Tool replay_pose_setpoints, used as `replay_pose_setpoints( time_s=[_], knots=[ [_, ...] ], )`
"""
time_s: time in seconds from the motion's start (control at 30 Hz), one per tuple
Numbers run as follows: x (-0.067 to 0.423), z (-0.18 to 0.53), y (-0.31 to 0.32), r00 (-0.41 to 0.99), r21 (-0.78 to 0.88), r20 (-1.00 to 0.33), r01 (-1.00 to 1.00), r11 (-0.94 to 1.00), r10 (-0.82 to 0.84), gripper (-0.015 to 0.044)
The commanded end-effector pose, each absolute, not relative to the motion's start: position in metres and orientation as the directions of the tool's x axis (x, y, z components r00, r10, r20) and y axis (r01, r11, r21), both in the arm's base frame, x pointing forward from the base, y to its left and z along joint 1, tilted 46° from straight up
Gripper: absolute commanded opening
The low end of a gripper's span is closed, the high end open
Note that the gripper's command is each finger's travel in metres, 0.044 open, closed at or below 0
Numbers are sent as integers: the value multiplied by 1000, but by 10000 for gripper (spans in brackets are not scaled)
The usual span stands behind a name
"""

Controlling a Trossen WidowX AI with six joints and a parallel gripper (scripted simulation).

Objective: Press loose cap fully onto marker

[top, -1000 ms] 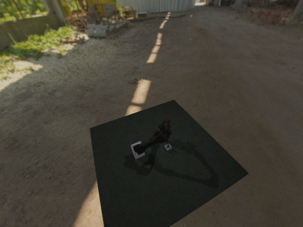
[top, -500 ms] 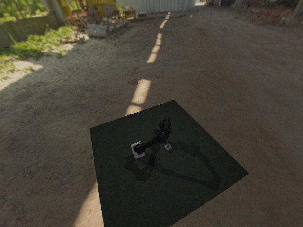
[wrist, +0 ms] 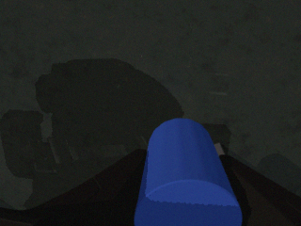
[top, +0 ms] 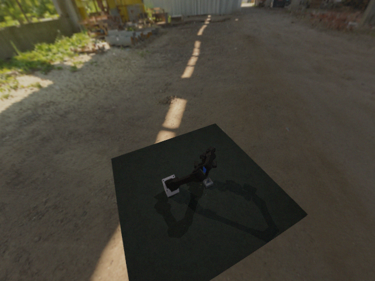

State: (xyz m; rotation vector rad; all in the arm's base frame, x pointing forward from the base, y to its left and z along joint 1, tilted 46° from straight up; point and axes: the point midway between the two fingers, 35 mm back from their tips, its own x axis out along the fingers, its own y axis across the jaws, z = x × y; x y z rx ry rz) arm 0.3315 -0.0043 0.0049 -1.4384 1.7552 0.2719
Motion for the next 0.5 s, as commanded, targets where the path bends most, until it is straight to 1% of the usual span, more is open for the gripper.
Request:
replay_pose_setpoints(
  time_s=[0.0,0.47],
  knots=[
    [331,21,-12,4,-326,-701,-891,316,-714,0],
    [321,70,-36,3,-323,-696,-894,309,-719,0]
  ],
)
